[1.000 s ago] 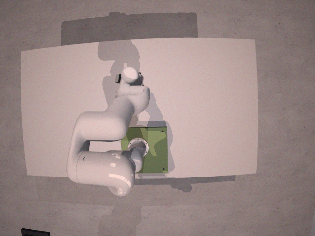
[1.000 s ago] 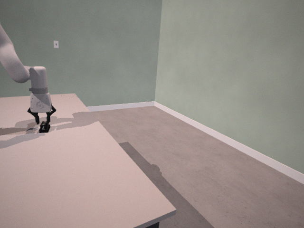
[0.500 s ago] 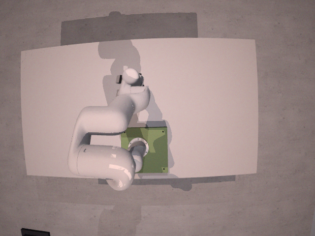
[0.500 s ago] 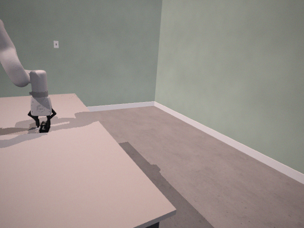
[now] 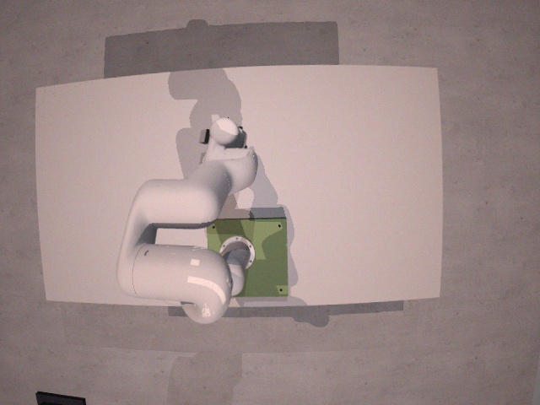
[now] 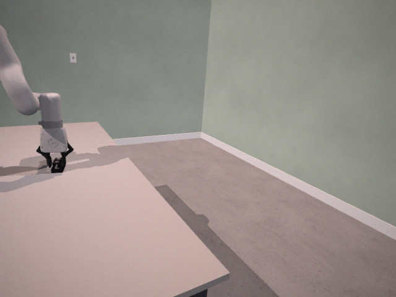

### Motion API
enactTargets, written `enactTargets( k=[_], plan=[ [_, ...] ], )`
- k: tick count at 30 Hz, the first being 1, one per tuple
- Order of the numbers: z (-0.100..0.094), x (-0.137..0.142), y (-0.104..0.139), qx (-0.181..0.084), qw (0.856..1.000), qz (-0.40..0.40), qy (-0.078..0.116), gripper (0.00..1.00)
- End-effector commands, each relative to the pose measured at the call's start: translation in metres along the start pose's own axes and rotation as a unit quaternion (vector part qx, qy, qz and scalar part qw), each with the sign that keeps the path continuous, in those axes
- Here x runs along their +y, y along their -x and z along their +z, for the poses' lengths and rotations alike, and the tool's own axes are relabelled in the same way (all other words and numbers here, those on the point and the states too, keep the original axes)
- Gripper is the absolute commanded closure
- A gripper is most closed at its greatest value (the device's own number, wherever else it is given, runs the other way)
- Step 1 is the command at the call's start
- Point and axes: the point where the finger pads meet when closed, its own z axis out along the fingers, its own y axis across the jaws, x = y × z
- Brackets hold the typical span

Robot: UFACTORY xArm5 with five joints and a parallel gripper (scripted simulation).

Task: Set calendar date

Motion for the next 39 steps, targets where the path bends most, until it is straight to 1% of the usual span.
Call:
enactTargets(
  k=[1,26,27,39],
  plan=[
    [-0.0008,0.0012,-0.0002,0.0,1.0,0.0,0.001,0.51],
    [-0.0008,0.0012,-0.0002,0.0,1.0,0.0,0.001,0.51],
    [-0.0008,0.0012,-0.0002,0.0,1.0,0.0,0.001,0.71],
    [-0.0008,0.0012,-0.0002,0.0,1.0,0.0,0.001,0.71]
  ],
)
